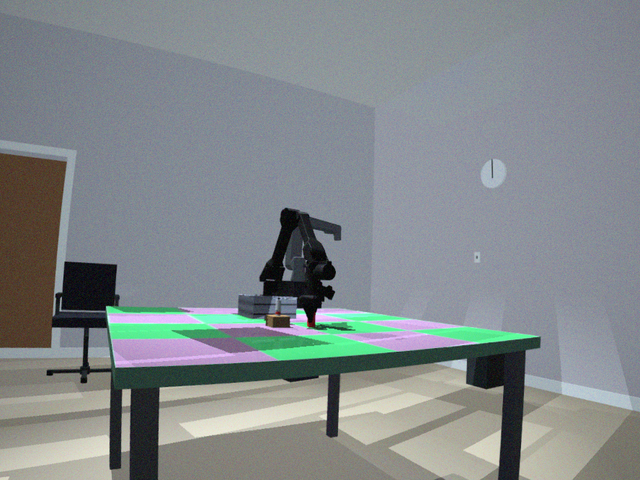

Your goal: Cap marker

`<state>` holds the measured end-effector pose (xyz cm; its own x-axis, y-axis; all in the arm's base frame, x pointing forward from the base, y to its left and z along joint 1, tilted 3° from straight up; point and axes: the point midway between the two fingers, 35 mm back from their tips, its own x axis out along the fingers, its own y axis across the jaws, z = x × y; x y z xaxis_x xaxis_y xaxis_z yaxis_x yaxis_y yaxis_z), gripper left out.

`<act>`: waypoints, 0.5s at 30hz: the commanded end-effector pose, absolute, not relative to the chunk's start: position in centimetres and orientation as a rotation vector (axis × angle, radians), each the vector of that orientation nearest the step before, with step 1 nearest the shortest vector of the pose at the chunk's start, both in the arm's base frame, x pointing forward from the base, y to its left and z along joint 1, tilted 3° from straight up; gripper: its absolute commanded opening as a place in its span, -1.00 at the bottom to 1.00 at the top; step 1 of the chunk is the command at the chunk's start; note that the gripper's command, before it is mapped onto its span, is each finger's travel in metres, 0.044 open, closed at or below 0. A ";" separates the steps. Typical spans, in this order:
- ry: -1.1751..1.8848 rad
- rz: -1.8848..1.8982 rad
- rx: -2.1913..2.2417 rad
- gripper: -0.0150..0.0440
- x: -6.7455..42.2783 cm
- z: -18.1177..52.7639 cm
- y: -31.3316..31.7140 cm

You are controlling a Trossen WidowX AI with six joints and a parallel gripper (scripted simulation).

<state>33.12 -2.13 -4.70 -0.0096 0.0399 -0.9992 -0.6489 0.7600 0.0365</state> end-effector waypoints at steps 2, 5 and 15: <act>1.491 0.577 -0.532 -0.46 33.2 -4.4 -2.2; 1.487 0.574 -0.539 -0.49 33.2 -3.8 -2.3; 1.491 0.577 -0.532 -0.49 33.3 -1.0 -2.4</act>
